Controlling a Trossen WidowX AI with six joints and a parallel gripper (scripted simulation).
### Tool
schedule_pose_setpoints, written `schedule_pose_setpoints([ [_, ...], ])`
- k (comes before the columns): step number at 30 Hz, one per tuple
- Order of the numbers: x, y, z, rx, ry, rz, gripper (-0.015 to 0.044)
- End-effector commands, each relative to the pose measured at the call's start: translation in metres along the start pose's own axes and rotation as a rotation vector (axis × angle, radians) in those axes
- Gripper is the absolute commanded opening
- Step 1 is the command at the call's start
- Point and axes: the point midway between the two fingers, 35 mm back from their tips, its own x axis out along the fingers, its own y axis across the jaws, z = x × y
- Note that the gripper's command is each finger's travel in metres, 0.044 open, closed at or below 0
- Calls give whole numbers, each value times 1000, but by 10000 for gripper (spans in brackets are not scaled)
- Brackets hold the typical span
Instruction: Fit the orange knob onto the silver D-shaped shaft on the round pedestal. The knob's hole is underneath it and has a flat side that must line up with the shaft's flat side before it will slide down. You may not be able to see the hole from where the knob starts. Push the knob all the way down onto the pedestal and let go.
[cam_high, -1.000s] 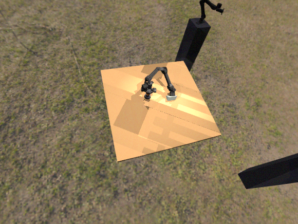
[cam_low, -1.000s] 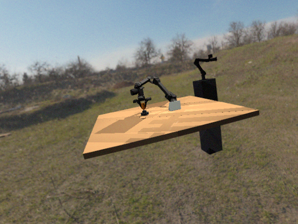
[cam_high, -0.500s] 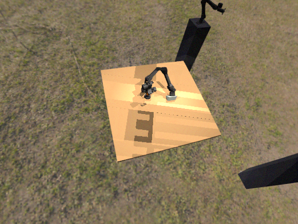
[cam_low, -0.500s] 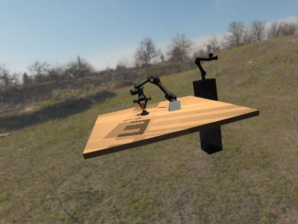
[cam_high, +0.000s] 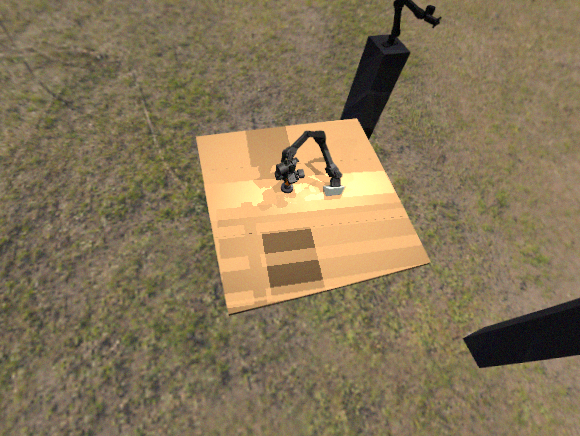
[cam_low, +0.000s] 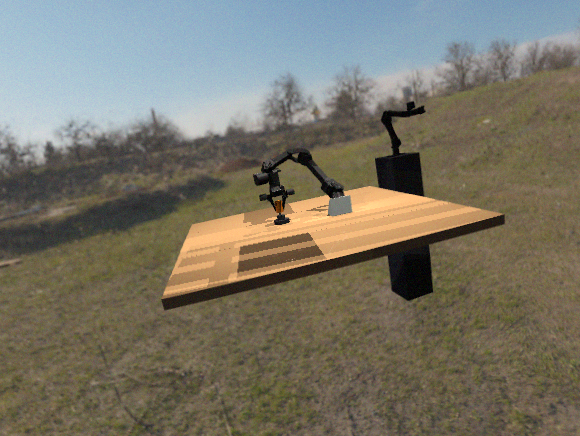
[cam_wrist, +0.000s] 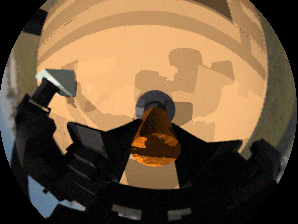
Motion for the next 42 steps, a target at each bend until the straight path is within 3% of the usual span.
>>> schedule_pose_setpoints([
  [1, -4, -1, 0, 1, -2, -3, 0],
  [9, -2, -2, 1, -209, -1, -3, 0],
  [28, -4, -2, -1, -209, -1, -3, 0],
  [35, -3, -2, 0, -408, -1, -4, 0],
  [42, -1, -1, 1, -418, -1, -4, 0],
])
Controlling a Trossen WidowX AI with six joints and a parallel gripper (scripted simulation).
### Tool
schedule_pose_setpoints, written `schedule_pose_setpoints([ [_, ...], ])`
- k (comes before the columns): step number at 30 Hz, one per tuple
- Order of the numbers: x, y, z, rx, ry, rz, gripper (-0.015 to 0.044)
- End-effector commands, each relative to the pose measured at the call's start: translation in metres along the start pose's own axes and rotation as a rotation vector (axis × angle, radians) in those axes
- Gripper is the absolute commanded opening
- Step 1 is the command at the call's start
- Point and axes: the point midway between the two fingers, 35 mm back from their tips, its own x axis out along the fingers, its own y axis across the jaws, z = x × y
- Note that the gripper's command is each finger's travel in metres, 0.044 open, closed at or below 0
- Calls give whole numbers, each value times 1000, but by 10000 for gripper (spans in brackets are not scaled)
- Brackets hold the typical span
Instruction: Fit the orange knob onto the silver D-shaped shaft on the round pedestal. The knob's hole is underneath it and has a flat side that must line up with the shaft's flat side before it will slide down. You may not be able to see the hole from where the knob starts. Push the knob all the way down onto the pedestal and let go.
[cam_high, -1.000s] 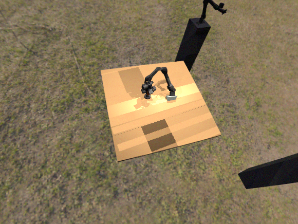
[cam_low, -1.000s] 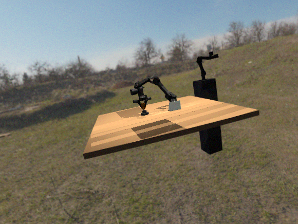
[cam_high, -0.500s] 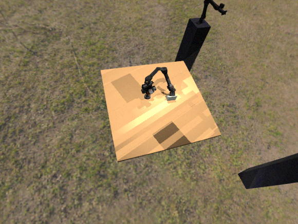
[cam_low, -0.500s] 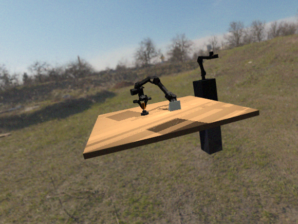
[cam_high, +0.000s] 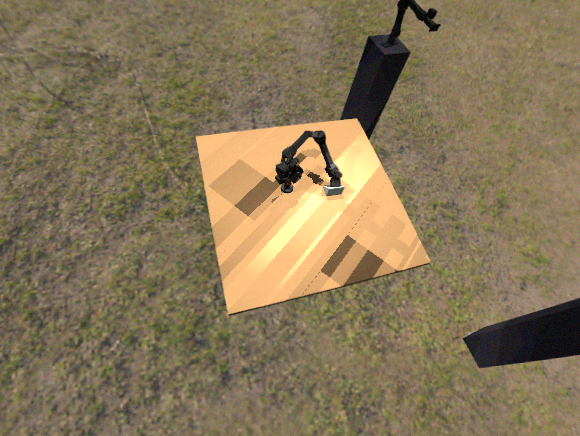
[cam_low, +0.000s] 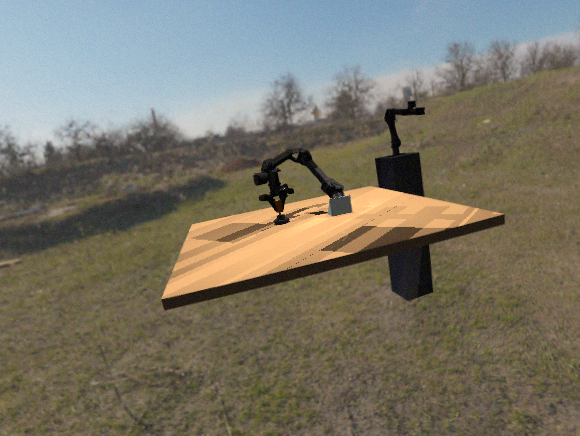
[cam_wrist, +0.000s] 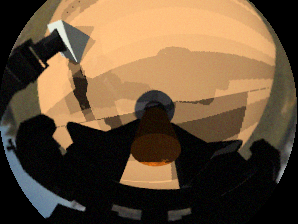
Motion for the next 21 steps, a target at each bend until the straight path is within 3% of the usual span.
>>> schedule_pose_setpoints([
  [1, 0, 0, 0, -9, 0, -3, 0],
  [21, 1, 0, 0, -9, 0, -3, 0],
])
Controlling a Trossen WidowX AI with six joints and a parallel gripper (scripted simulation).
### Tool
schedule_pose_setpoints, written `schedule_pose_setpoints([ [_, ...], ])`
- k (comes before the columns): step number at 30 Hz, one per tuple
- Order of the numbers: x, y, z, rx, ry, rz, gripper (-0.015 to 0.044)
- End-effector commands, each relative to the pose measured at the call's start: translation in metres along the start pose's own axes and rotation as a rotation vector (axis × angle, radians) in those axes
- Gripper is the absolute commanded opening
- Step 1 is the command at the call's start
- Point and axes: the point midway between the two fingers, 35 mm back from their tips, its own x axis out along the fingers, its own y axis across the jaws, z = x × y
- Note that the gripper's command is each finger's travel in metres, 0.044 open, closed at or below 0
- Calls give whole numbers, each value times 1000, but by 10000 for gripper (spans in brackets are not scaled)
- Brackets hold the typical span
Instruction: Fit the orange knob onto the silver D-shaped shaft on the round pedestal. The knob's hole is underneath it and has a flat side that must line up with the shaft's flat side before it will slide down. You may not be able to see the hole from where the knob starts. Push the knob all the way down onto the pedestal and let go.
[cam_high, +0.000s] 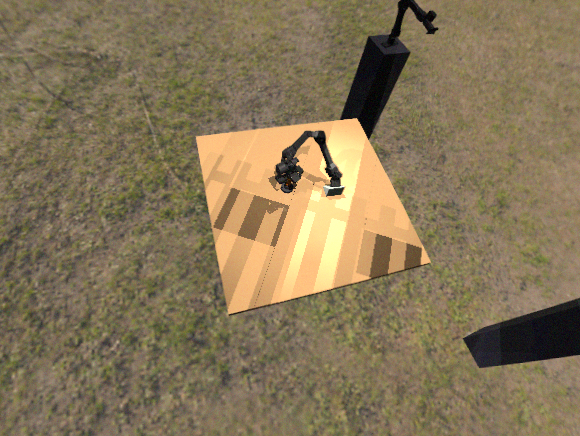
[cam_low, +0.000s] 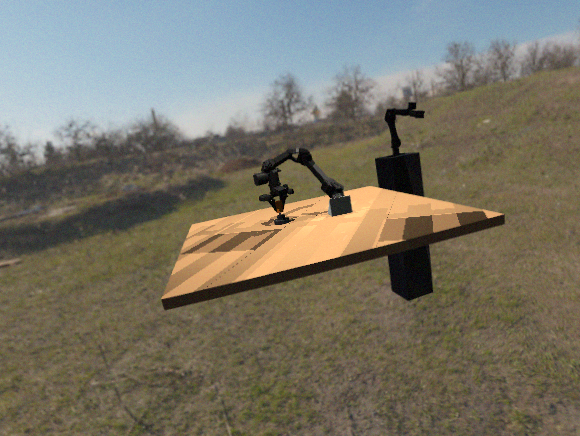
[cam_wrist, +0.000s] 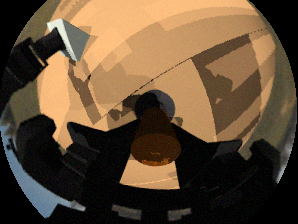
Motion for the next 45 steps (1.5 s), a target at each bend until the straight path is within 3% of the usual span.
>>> schedule_pose_setpoints([
  [1, -2, -1, 1, -2, 0, -3, 0],
  [13, -4, -2, 2, -209, 0, -3, 0],
  [37, -5, -2, 0, -220, 0, -3, 0],
  [45, -3, -2, 2, -421, 0, -3, 0],
])
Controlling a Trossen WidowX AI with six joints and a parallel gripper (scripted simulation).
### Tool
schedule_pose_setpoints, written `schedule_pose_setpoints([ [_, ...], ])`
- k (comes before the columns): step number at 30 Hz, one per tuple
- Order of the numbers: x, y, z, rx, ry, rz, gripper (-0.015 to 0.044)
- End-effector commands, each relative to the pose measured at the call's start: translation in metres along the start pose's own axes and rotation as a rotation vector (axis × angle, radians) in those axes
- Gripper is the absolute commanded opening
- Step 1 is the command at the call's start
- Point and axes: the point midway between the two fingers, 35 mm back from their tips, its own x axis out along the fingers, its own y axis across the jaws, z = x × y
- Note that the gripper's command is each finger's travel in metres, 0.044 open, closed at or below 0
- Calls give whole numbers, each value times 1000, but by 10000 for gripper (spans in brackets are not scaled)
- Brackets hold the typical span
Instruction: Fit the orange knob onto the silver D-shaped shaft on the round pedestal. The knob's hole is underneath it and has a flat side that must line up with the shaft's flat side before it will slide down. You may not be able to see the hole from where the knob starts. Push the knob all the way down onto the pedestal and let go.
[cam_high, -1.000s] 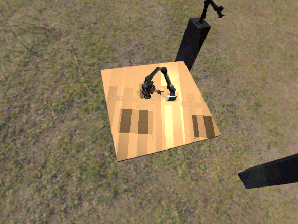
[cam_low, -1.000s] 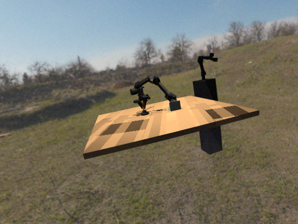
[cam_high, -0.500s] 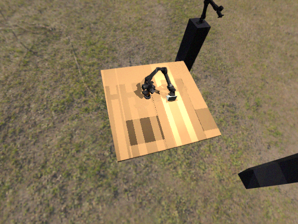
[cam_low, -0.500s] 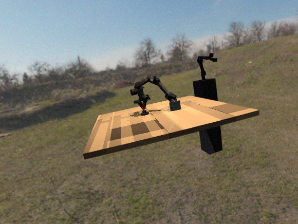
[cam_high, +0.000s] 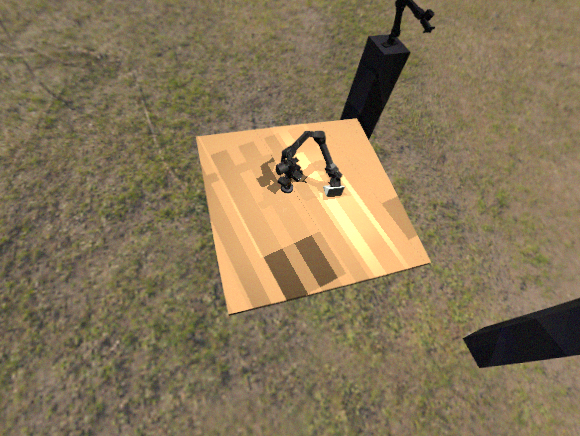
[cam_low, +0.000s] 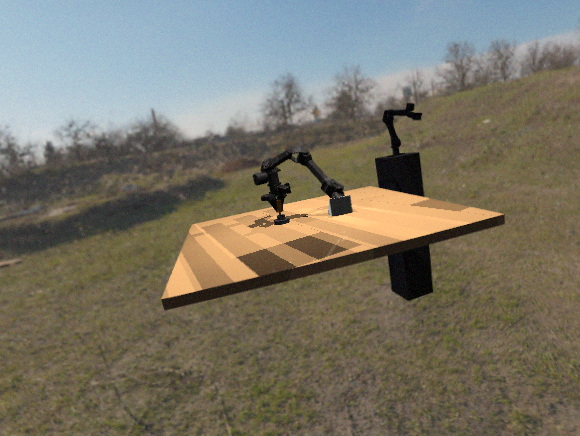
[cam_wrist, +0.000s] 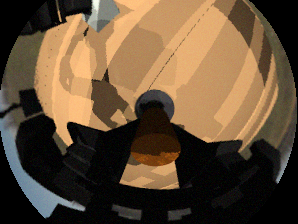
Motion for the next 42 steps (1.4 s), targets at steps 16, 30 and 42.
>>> schedule_pose_setpoints([
  [16, 4, 0, 1, -44, -1, -3, 0],
  [30, 4, 0, 1, -44, -1, -3, 0],
  [42, 4, 0, 1, -44, -1, -3, 0],
])
